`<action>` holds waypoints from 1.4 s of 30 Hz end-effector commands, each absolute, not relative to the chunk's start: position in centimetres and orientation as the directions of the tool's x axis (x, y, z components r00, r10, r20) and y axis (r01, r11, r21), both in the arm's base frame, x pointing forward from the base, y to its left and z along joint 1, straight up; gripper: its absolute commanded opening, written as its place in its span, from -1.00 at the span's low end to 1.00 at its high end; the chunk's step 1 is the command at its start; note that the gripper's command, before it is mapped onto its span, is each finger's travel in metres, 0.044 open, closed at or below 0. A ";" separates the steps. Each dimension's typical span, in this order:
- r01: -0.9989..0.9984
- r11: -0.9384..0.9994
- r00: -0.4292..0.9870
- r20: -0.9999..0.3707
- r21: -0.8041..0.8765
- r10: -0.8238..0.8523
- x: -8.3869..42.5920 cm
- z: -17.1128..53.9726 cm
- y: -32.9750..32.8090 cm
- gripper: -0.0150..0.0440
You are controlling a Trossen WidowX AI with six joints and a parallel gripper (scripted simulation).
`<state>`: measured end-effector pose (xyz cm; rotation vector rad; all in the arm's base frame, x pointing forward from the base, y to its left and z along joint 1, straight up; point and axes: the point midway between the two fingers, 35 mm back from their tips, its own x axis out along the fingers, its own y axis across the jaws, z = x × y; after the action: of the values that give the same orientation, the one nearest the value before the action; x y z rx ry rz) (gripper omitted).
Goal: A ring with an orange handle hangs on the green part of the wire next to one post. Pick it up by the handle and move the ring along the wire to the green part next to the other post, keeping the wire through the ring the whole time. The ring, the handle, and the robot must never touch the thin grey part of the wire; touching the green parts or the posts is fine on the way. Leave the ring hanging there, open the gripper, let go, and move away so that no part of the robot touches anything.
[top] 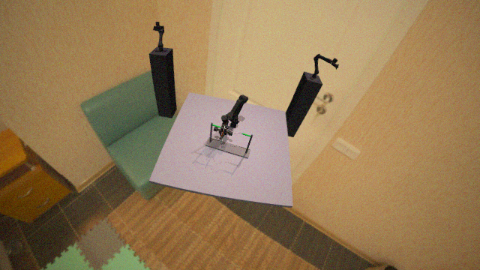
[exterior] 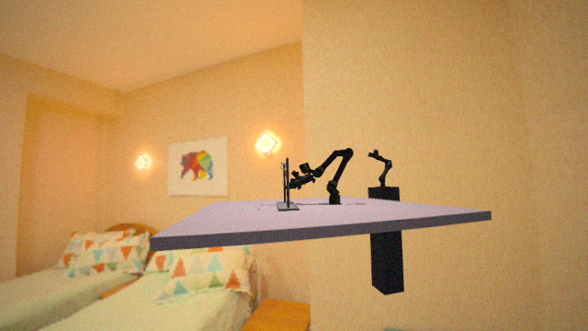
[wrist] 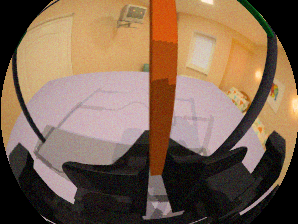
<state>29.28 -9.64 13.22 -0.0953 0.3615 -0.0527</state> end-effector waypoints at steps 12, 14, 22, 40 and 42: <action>0.024 0.992 0.858 -0.507 -0.121 -0.083 26.7 13.9 -8.2 -1.00; 0.041 0.993 0.839 -0.535 -0.109 -0.093 26.3 14.0 -7.7 -1.00; 0.133 0.990 0.751 -0.649 -0.037 -0.125 24.6 14.7 -5.4 -1.00; 0.370 0.917 0.483 -0.874 0.153 -0.049 22.2 18.3 0.6 -1.00; 0.410 0.894 0.465 -0.885 0.179 -0.036 22.3 18.8 1.4 -1.00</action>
<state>22.39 0.17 17.91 0.3199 1.0167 -0.2453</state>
